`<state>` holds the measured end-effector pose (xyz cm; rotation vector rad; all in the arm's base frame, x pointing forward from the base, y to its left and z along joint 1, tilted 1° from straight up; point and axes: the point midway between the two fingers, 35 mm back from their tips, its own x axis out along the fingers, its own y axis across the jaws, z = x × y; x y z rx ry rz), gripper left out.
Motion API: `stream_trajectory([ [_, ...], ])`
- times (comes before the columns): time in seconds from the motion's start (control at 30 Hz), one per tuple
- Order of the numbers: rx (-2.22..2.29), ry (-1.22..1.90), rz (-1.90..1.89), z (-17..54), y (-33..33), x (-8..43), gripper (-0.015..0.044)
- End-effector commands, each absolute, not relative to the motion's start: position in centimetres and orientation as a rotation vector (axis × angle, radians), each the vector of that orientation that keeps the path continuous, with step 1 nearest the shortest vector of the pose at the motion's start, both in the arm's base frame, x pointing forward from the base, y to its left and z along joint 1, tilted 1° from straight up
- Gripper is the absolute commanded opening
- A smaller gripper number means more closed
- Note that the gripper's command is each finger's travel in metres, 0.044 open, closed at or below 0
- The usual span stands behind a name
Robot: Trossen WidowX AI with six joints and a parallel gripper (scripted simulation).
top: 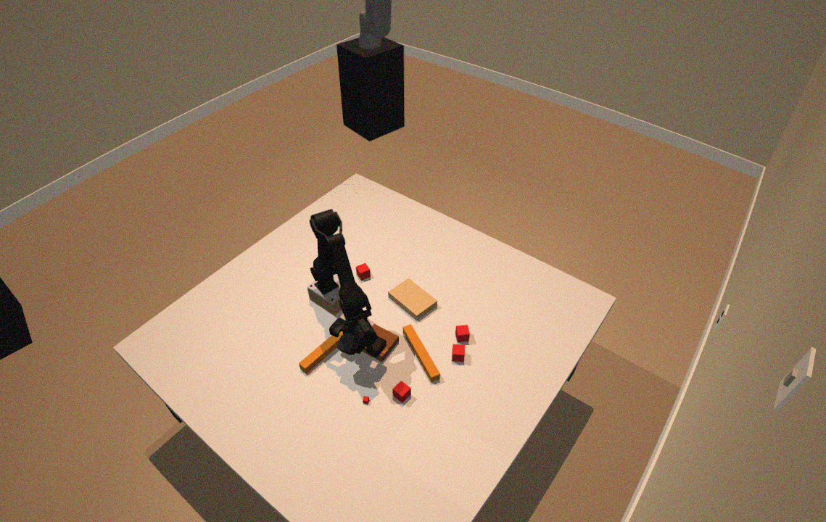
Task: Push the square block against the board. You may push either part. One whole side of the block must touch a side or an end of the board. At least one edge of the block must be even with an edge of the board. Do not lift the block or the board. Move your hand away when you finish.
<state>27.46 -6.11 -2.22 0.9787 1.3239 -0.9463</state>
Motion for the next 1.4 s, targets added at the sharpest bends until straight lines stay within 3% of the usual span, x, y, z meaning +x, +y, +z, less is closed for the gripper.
stream_trajectory([
  [0.0, 0.981, 1.338, -0.947, -2.5, -5.0, 26.9, 0.0],
  [0.83, 0.983, 1.341, -0.946, -2.5, -0.8, 26.1, 0.0],
  [1.37, 0.982, 1.339, -0.946, -2.5, -2.8, 27.0, 0.0],
])
